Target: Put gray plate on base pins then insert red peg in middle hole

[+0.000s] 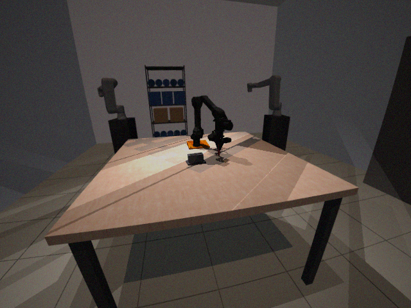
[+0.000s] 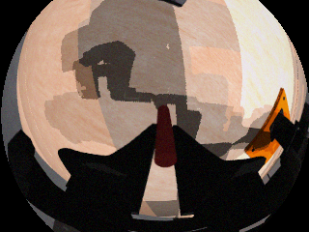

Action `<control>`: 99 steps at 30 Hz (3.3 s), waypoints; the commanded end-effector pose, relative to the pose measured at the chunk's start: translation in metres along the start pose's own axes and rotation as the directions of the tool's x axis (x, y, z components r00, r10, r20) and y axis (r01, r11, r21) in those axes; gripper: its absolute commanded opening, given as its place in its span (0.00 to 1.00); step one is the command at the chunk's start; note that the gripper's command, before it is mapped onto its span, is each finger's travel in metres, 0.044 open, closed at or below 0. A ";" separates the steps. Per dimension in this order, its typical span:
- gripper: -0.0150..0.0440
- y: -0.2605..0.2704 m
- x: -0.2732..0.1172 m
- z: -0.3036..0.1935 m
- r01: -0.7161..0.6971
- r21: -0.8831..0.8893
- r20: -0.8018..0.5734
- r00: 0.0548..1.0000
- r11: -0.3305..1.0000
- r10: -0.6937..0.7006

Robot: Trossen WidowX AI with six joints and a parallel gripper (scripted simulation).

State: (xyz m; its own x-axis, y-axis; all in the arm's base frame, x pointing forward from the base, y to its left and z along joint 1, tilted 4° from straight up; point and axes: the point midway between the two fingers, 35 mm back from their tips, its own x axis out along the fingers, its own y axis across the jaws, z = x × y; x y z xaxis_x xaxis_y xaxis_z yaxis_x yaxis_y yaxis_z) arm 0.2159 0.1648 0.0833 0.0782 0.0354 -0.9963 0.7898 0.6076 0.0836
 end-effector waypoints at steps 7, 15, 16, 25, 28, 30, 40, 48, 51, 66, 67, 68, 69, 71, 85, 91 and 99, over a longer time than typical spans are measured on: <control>0.25 0.001 -0.005 0.001 0.000 -0.002 0.003 1.000 1.000 0.000; 0.25 0.005 -0.029 0.000 0.000 -0.002 0.003 1.000 1.000 0.000; 0.25 0.005 -0.032 0.000 0.000 -0.002 0.003 1.000 1.000 0.000; 0.25 0.008 -0.061 0.000 0.000 -0.002 0.003 1.000 1.000 0.000; 0.25 0.008 -0.071 0.000 0.000 -0.002 0.003 1.000 1.000 0.000; 0.25 0.008 -0.077 0.000 0.000 -0.002 0.003 1.000 1.000 0.000; 0.25 0.015 -0.072 0.020 -0.001 0.004 0.001 1.000 1.000 0.001; 0.25 0.019 -0.071 0.040 -0.002 -0.001 -0.002 1.000 1.000 0.002; 0.25 0.020 -0.071 0.048 -0.002 -0.004 -0.004 1.000 1.000 0.002; 0.25 0.024 -0.073 0.092 -0.002 0.000 0.004 1.000 1.000 0.002; 0.25 0.023 -0.073 0.095 -0.002 0.001 0.004 1.000 1.000 0.002; 0.25 0.023 -0.073 0.099 -0.002 0.002 0.005 1.000 1.000 0.002; 0.25 0.023 -0.073 0.102 -0.002 0.003 0.005 1.000 1.000 0.002; 0.25 0.023 -0.073 0.108 -0.002 0.005 0.007 1.000 1.000 0.002; 0.25 0.017 -0.075 0.151 -0.001 0.001 0.012 1.000 1.000 0.000; 0.25 0.013 -0.075 0.169 0.000 -0.001 0.014 1.000 1.000 0.000; 0.25 0.005 -0.076 0.194 0.001 -0.003 0.017 1.000 1.000 -0.001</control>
State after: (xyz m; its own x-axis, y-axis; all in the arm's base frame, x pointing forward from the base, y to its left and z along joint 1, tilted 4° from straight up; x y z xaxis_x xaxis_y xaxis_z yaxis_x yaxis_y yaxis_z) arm 0.3288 0.0190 0.1638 0.0919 0.0184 -0.9956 0.7887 0.6089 0.0841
